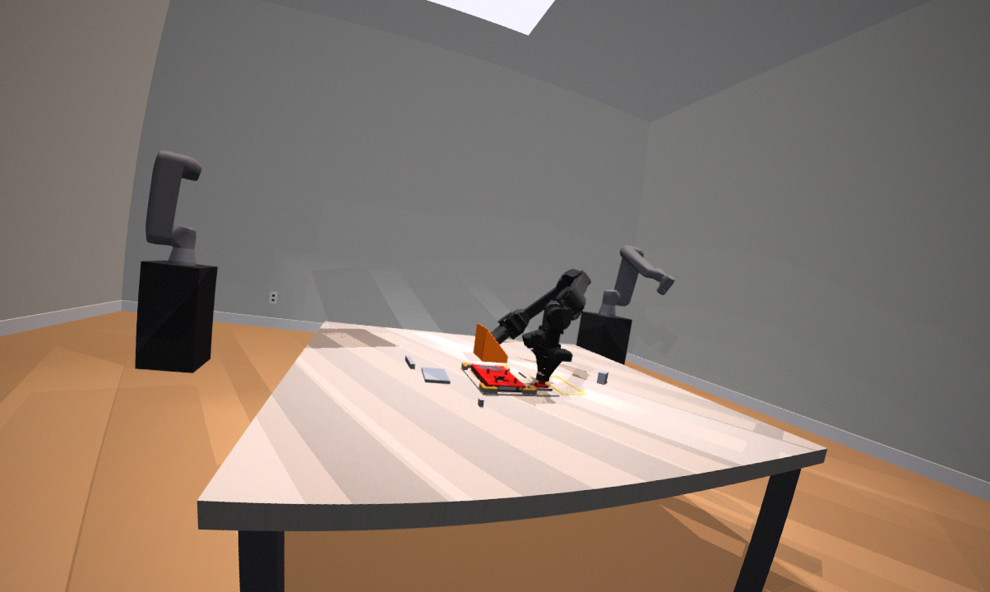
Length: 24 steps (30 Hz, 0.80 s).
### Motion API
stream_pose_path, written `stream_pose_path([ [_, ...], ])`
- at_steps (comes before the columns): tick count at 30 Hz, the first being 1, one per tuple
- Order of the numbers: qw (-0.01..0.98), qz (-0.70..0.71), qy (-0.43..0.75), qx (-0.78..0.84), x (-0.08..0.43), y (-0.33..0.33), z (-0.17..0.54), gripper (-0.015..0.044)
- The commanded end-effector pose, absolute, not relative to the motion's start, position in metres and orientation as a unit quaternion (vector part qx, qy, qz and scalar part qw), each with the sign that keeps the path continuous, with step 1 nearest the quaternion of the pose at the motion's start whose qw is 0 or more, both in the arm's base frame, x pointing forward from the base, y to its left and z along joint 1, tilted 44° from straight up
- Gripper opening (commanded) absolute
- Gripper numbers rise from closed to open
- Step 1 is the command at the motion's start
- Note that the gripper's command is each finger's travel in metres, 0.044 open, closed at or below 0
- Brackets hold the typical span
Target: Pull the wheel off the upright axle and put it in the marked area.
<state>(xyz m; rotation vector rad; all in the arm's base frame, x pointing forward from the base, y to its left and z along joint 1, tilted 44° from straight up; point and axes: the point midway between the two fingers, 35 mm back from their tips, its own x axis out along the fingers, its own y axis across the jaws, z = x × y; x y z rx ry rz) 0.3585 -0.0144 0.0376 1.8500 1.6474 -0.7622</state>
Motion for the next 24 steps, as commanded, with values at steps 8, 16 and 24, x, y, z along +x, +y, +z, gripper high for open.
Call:
stream_pose_path([
  [8, 0.272, -0.282, 0.612, 0.687, 0.3583, -0.0168, 0.0402, 0.0],
  [16, 0.272, -0.282, 0.612, 0.687, 0.3582, -0.0187, 0.042, 0.0],
  [24, 0.272, -0.282, 0.612, 0.687, 0.358, -0.0206, 0.0438, 0.0],
])
